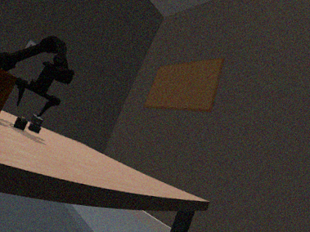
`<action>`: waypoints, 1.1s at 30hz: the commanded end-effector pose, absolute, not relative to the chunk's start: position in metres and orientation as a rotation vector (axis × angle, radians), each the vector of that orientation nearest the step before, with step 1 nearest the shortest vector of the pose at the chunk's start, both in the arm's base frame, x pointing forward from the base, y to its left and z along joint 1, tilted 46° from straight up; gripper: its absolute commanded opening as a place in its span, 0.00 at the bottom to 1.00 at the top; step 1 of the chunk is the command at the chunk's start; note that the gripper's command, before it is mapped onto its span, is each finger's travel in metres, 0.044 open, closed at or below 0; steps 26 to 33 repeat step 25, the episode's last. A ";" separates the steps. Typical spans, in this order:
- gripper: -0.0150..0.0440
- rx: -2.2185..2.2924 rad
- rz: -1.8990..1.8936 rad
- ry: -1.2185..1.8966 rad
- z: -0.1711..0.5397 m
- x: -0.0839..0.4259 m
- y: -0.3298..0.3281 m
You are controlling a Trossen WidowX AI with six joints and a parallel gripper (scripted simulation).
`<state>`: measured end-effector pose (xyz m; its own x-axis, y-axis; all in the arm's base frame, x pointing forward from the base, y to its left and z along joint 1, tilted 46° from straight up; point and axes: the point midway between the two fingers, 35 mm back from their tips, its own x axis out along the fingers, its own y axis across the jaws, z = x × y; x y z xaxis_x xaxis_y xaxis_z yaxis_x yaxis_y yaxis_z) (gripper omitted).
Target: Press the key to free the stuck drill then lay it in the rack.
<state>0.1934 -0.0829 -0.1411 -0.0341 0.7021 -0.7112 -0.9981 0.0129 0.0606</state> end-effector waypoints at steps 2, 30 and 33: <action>1.00 -0.678 1.554 0.673 -0.138 0.213 -0.072; 1.00 -1.646 1.495 0.464 -0.061 0.392 0.001; 1.00 -1.646 1.495 0.464 -0.061 0.392 0.001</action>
